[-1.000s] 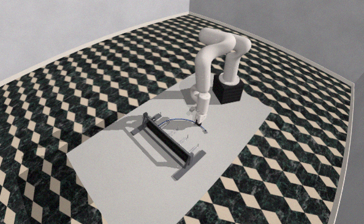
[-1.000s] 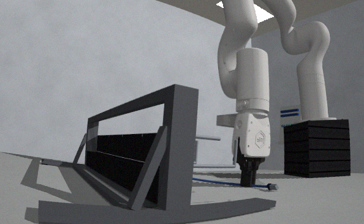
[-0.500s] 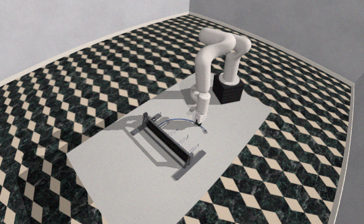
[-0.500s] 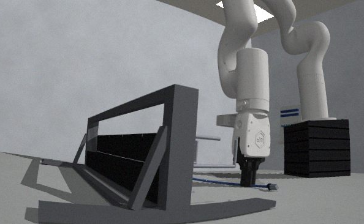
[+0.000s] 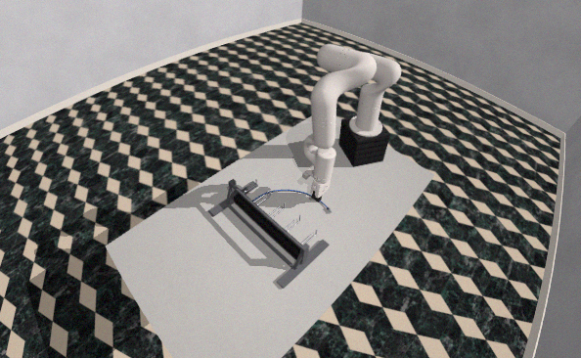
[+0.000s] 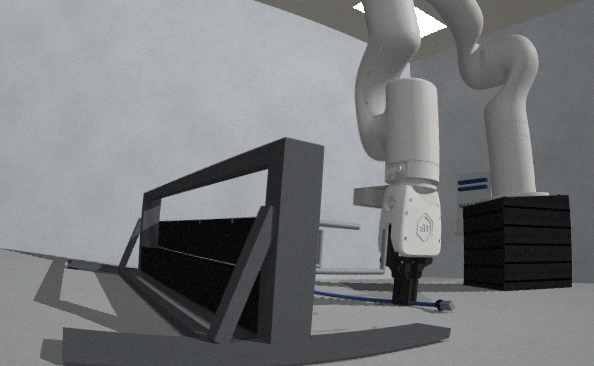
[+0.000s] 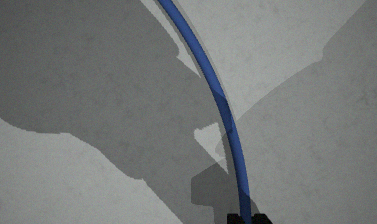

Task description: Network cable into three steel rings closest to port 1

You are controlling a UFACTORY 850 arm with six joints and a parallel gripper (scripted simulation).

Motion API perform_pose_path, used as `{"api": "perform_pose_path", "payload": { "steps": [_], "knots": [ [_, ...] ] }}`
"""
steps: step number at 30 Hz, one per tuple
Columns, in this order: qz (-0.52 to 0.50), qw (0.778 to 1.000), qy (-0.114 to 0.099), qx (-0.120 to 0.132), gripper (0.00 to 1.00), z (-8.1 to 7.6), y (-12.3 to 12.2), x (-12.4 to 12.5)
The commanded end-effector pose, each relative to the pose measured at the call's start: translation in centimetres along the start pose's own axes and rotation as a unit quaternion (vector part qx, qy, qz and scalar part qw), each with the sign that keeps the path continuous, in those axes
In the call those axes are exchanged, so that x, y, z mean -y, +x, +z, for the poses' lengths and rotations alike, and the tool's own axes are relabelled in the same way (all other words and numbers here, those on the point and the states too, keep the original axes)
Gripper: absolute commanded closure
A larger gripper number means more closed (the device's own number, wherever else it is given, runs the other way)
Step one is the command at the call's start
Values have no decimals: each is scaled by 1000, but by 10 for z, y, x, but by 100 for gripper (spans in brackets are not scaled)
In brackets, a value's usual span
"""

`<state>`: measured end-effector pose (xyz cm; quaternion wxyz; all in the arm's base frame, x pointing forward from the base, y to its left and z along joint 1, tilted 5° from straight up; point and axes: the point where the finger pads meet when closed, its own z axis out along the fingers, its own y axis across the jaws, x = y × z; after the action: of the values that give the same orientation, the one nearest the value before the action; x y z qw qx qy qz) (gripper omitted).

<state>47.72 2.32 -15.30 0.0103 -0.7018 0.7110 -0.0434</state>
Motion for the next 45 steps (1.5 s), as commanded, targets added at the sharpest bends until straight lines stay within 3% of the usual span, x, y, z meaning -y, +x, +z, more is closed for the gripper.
{"api": "perform_pose_path", "payload": {
  "steps": [1,19,45],
  "knots": [
    [0,1000,1,0,100,-1,0,1],
    [0,1000,1,0,100,-11,0,1],
    [0,1000,1,0,100,-37,0,1]
  ]
}}
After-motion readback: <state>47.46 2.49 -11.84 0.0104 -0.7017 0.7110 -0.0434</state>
